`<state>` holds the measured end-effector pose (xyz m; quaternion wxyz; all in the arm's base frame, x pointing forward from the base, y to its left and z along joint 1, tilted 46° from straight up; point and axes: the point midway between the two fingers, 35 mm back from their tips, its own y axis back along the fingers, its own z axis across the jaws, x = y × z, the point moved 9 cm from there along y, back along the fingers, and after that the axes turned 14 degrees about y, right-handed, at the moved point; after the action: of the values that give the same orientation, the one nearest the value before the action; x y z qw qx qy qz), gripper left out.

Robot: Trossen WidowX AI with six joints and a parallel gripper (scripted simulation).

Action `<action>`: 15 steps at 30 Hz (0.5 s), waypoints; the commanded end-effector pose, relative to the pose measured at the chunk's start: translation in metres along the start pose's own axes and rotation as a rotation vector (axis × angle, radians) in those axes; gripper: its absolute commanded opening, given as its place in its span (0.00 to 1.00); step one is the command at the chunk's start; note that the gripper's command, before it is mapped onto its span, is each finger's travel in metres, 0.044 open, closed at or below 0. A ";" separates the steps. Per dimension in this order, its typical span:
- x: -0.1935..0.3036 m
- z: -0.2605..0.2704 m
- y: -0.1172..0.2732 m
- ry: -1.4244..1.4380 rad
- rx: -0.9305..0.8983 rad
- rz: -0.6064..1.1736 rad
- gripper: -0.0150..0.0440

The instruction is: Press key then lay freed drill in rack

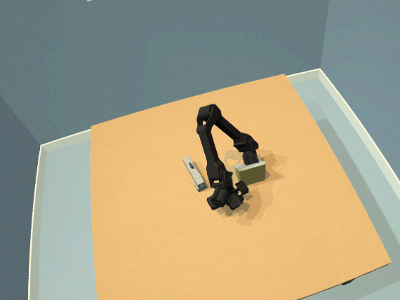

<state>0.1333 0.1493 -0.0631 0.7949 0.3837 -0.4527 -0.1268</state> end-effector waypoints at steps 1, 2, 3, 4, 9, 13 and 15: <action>0.000 0.000 0.000 0.002 -0.004 0.000 0.52; 0.000 0.000 0.000 0.002 -0.004 0.000 0.57; 0.000 0.000 0.000 0.002 -0.004 0.000 0.61; 0.000 0.000 0.000 0.002 -0.004 0.000 0.65; 0.000 0.000 0.000 0.002 -0.004 0.000 0.88; 0.000 0.000 0.002 0.002 -0.006 0.002 1.00; -0.001 0.000 0.012 0.003 -0.012 0.009 1.00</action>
<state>0.1316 0.1495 -0.0608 0.8000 0.3768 -0.4501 -0.1244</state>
